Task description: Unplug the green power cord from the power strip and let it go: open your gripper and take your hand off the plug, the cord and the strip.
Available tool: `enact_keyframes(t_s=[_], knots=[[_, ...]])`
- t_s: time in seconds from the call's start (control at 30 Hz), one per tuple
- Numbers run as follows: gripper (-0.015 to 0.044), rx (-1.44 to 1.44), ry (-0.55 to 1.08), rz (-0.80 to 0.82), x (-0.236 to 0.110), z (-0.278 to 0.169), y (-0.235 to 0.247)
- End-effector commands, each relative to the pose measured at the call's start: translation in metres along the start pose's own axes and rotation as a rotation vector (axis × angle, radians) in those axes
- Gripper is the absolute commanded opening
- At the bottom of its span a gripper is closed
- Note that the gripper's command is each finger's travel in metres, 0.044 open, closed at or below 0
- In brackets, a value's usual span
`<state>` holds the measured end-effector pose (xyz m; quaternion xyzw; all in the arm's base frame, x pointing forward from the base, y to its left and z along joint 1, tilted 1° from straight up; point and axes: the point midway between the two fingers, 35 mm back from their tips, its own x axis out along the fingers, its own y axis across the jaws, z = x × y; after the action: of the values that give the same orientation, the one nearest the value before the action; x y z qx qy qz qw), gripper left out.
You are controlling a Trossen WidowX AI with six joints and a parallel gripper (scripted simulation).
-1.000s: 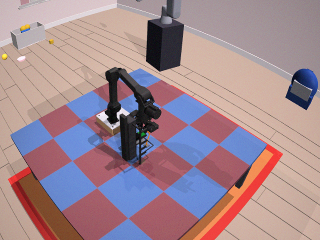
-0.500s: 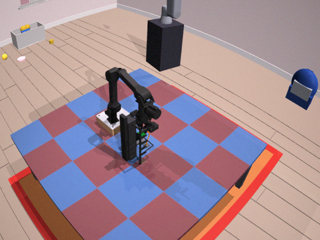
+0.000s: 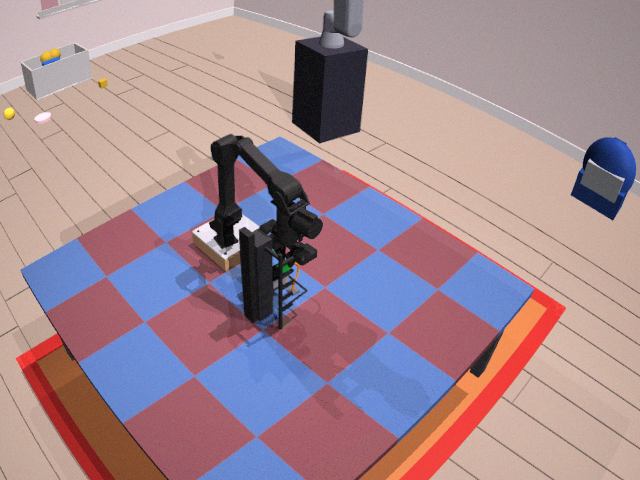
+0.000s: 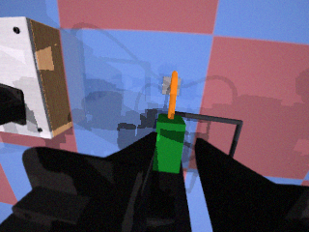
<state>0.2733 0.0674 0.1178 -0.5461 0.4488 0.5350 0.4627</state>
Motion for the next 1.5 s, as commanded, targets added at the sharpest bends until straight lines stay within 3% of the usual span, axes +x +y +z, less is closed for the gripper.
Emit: enact_keyframes(t_s=[0.0,0.97,1.47], knots=[[0.0160,-0.005,0.005,0.016,0.0036,-0.0010,0.0032],[0.0160,-0.005,0.005,0.016,0.0036,-0.0010,0.0032],[0.0060,0.000,0.000,0.001,0.0002,0.0000,0.0001]])
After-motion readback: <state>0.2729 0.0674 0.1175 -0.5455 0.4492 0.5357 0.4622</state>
